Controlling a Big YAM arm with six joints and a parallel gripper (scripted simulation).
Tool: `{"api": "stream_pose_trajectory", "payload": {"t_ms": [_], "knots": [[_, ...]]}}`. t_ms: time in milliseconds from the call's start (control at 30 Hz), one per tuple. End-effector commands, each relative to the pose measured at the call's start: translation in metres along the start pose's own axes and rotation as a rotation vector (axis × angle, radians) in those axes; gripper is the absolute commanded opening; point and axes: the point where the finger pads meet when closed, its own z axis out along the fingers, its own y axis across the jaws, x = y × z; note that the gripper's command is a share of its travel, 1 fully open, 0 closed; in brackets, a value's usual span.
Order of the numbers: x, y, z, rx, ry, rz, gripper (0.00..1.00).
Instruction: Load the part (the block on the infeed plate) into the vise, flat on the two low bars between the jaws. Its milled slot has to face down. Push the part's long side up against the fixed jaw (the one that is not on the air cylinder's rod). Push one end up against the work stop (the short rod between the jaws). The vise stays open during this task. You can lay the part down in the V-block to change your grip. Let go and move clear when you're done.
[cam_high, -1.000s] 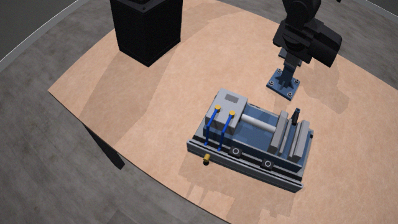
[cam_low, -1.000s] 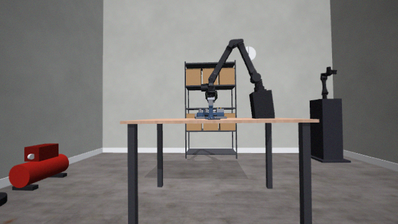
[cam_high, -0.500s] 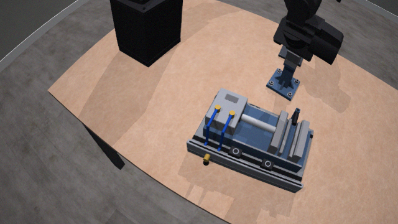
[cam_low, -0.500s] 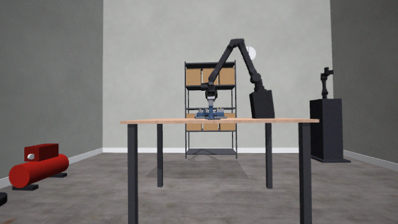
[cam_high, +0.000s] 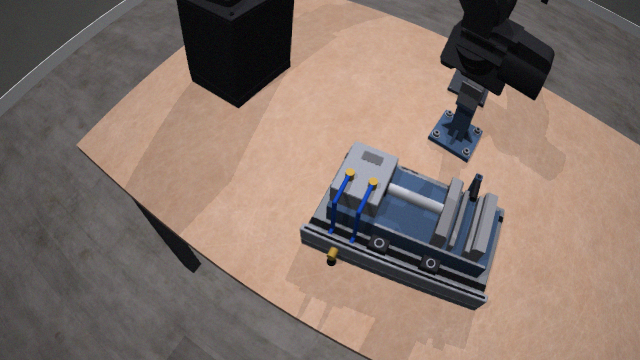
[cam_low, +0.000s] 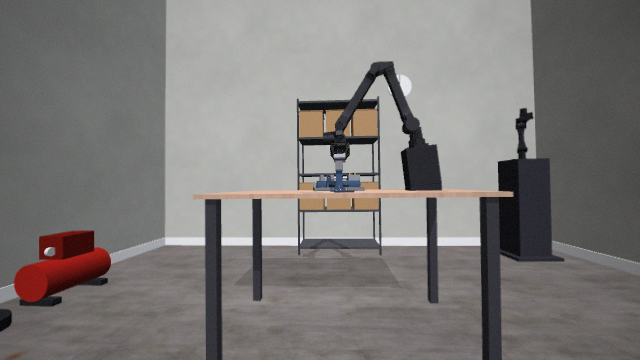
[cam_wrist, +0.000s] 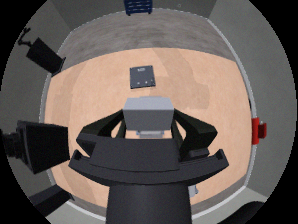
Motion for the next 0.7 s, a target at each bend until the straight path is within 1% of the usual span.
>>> {"api": "stream_pose_trajectory", "payload": {"t_ms": [0,667], "knots": [[-0.0093,-0.0112,-0.0149,0.032,-0.003,-0.025,0.0],[-0.0126,-0.0134,-0.0182,0.036,-0.003,-0.029,0.0]]}}
